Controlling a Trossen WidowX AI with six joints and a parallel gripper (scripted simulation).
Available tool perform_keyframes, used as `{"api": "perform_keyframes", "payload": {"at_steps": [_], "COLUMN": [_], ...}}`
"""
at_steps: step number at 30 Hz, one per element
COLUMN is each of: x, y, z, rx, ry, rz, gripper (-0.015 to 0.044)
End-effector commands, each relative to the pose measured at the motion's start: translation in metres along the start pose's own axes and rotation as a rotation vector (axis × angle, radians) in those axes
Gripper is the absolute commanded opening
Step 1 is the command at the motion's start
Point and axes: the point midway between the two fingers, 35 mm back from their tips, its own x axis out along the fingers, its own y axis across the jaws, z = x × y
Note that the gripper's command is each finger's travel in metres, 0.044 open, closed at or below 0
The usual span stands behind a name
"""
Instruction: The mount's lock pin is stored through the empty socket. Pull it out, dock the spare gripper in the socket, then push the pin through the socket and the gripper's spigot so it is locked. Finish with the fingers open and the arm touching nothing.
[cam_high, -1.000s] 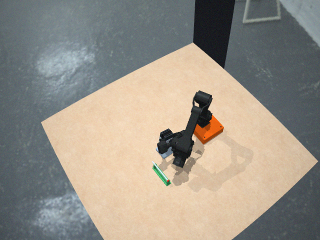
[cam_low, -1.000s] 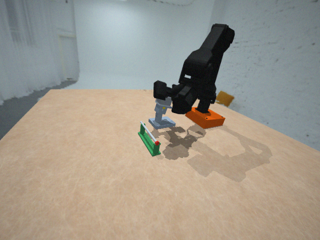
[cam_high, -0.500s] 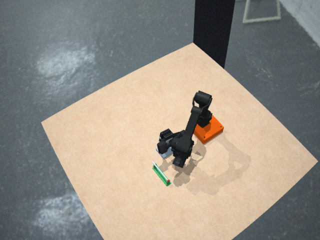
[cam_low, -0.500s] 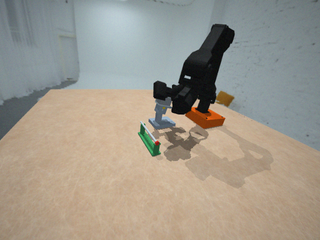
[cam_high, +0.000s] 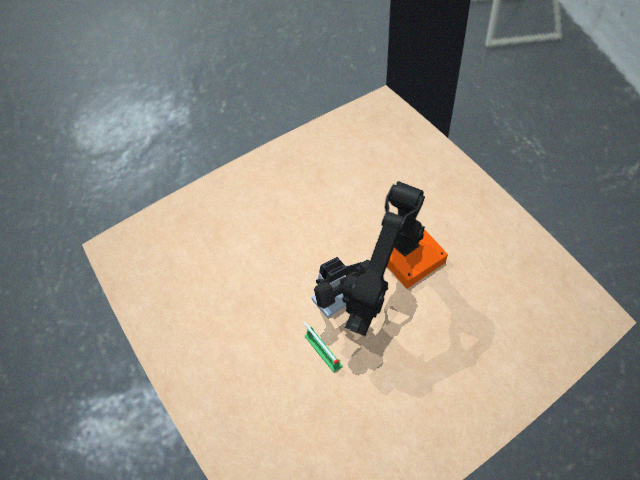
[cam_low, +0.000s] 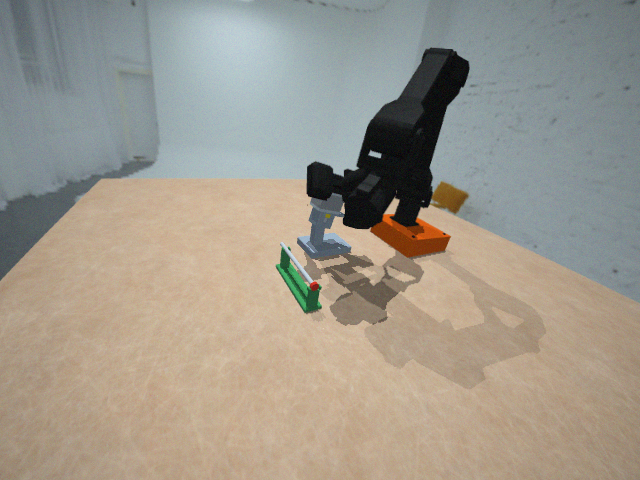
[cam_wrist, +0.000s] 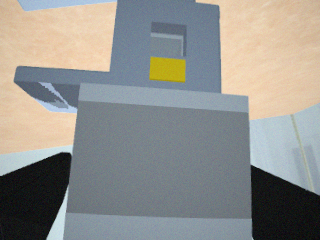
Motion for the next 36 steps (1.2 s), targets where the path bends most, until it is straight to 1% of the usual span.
{"api": "perform_keyframes", "payload": {"at_steps": [1, 36], "x": [0.0, -0.038], "y": [0.0, 0.0], "z": [0.0, -0.067], "rx": [0.0, -0.025], "ry": [0.0, -0.005], "rz": [0.0, -0.016], "gripper": [0.044, 0.044]}}
